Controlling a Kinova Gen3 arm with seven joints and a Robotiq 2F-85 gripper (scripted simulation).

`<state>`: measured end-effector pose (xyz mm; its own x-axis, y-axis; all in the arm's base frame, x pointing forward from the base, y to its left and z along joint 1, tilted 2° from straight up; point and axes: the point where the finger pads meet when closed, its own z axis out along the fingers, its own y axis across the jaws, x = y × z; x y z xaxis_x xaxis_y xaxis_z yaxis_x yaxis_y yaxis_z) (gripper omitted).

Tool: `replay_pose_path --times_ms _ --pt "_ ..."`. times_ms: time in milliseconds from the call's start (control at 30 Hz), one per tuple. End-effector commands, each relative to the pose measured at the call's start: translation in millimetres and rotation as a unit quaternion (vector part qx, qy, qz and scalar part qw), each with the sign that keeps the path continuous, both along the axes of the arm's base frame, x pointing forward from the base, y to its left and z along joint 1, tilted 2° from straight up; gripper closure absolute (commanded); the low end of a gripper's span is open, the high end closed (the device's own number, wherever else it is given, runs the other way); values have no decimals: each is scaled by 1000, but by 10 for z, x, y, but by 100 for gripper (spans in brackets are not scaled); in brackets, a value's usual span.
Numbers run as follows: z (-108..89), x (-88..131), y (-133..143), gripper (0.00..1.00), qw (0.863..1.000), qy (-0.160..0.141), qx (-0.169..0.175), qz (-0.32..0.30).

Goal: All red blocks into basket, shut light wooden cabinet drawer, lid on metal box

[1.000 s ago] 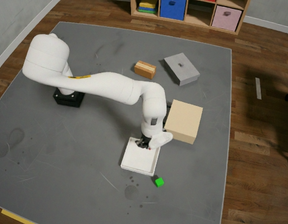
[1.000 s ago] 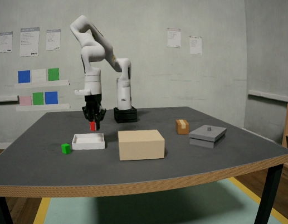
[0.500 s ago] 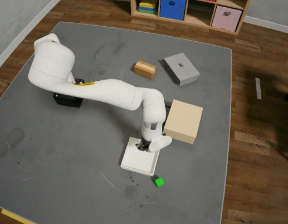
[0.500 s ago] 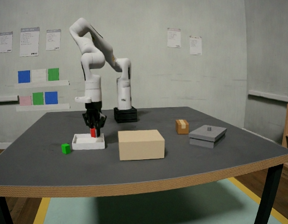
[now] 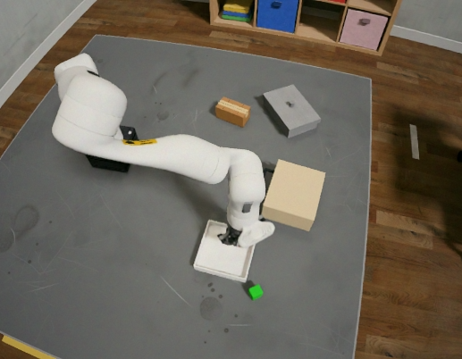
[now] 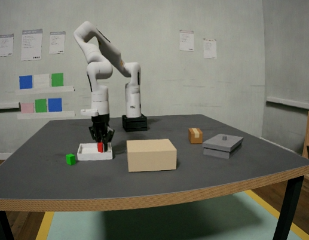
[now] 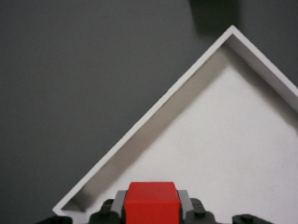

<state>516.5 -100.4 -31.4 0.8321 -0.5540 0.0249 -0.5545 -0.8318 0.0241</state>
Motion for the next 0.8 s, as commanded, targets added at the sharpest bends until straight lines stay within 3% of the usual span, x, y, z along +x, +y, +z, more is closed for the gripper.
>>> replay_pose_path --times_ms 0,767 --pt "-28 8 -3 90 1000 -1 0 0" --pt "-111 9 -5 90 1000 -1 0 0"
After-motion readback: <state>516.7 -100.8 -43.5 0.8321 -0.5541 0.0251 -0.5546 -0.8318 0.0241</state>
